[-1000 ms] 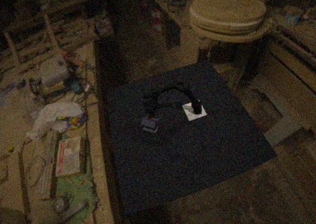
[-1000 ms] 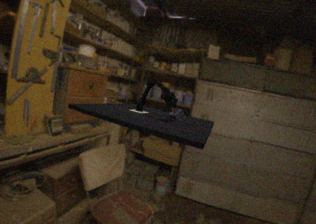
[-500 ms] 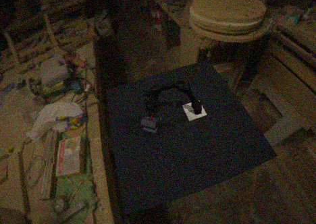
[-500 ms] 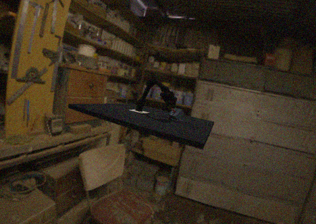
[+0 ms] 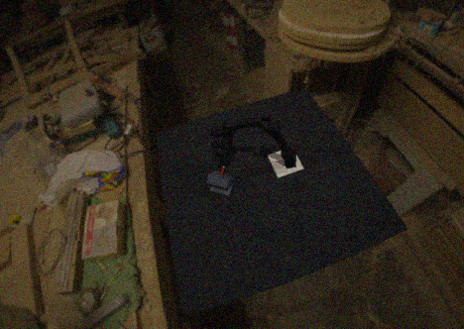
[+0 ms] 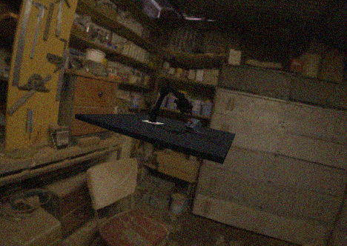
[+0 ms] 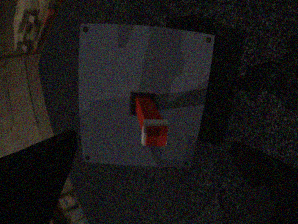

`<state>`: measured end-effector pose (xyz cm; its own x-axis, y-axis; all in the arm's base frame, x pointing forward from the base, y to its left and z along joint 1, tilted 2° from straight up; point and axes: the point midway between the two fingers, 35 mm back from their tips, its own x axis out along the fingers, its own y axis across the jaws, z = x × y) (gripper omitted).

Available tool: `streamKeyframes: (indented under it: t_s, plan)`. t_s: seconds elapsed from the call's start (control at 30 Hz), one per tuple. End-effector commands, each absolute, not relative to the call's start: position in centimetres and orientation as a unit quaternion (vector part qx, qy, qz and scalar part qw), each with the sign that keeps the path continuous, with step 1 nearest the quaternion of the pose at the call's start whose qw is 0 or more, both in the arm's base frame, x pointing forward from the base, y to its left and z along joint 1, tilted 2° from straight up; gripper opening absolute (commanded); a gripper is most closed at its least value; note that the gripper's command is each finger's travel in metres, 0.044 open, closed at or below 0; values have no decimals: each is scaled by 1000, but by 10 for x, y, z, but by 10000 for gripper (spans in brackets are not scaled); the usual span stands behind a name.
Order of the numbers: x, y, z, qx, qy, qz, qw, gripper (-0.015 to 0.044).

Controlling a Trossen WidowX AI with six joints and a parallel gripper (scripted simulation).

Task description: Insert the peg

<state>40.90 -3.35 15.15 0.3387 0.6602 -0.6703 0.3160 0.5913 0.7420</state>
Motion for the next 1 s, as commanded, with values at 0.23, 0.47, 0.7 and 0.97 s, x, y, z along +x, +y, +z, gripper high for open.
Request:
streamKeyframes:
  t_s: [0.23, 0.47, 0.7, 0.97]
  plan:
    - [403, -49, 167, 434, 557, 128, 697, 440]
    - [397, -59, 175, 435, 557, 127, 696, 440]
    - [391, -66, 179, 435, 557, 127, 696, 440]
    - [386, -73, 185, 435, 557, 127, 696, 440]
